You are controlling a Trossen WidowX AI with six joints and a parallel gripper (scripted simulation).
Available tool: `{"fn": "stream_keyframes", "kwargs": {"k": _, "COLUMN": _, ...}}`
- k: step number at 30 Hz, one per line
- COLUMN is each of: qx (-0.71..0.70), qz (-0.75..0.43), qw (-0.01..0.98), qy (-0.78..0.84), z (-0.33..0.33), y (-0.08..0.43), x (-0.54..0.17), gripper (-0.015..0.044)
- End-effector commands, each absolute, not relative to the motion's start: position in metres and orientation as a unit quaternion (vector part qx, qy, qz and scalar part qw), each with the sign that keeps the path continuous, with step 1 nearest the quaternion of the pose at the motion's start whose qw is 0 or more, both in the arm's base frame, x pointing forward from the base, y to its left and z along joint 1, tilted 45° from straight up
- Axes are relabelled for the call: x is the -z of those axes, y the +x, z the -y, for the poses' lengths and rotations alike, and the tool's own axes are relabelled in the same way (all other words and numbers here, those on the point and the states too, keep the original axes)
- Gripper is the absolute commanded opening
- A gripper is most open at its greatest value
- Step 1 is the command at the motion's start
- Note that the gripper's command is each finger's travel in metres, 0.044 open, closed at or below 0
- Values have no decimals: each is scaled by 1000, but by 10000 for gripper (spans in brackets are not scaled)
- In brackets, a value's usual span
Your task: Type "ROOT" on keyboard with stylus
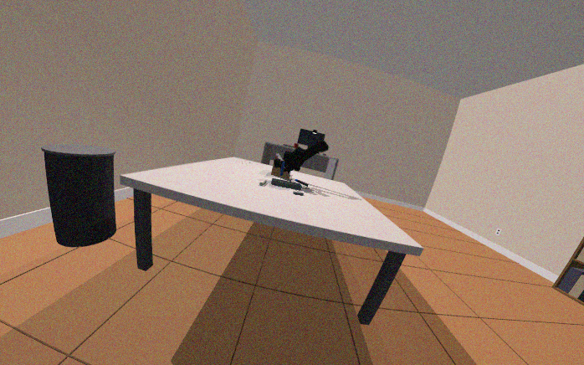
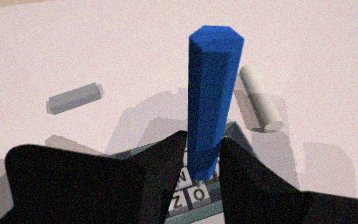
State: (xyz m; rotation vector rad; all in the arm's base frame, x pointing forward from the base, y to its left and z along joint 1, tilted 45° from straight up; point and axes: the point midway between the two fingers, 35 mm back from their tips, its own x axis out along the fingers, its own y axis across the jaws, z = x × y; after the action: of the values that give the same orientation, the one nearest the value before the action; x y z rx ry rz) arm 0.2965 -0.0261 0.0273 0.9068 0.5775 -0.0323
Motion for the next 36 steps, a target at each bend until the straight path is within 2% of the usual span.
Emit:
{"fn": "stream_keyframes", "kwargs": {"k": 1, "qx": 20, "qz": -276, "qw": 857, "qy": 434, "z": 25, "y": 295, "x": -24, "gripper": 81}}
{"fn": "stream_keyframes", "kwargs": {"k": 36, "qx": 20, "qz": -276, "qw": 857, "qy": 434, "z": 14, "y": 294, "x": -13, "gripper": 81}}
